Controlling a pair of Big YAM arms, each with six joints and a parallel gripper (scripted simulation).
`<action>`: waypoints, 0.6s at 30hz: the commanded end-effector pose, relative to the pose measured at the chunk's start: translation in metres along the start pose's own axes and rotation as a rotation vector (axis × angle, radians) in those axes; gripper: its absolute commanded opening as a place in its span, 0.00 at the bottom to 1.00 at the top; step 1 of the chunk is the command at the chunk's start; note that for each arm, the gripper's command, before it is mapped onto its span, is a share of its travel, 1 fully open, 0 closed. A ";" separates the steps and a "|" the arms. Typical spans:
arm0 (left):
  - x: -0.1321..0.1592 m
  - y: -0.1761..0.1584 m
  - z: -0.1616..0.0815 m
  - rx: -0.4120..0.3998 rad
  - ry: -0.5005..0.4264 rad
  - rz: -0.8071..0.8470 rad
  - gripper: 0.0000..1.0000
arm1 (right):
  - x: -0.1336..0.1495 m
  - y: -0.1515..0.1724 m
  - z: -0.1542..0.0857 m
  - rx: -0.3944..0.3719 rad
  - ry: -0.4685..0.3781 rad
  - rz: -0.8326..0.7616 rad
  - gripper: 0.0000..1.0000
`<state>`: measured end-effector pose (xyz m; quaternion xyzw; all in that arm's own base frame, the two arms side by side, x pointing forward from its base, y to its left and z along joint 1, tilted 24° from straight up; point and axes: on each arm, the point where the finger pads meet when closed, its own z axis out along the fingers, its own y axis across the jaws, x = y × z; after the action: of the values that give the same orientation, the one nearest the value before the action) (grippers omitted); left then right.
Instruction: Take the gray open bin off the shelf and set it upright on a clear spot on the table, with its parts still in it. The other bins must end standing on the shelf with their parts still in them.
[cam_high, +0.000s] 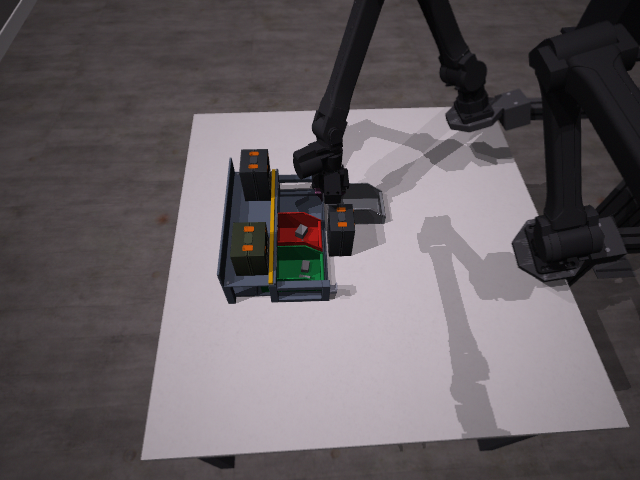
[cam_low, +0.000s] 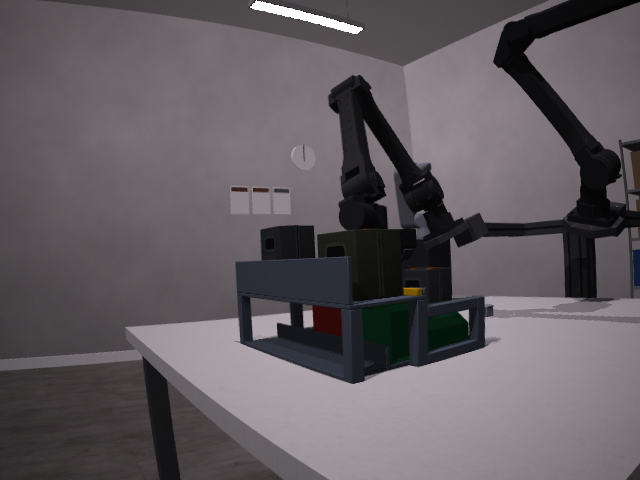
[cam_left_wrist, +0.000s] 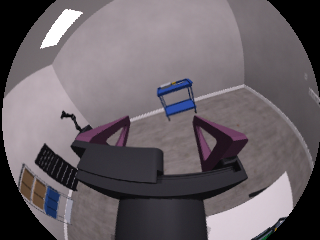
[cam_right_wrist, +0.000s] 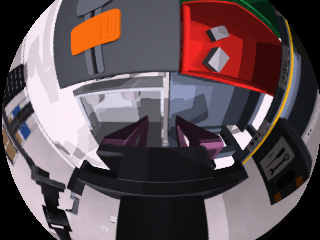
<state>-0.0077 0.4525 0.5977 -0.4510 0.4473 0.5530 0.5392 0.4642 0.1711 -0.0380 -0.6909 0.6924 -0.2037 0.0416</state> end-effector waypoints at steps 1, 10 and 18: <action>-0.014 0.006 -0.004 -0.014 -0.037 -0.006 1.00 | -0.005 0.001 0.006 -0.007 0.005 -0.001 0.43; -0.014 0.006 -0.004 -0.014 -0.037 -0.006 1.00 | -0.005 0.001 0.007 -0.006 0.004 -0.001 0.43; -0.014 0.006 -0.004 -0.014 -0.037 -0.006 1.00 | -0.006 0.002 0.008 -0.005 0.004 -0.001 0.43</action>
<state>-0.0077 0.4525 0.5977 -0.4510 0.4473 0.5530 0.5392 0.4639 0.1709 -0.0391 -0.6911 0.6924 -0.2034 0.0406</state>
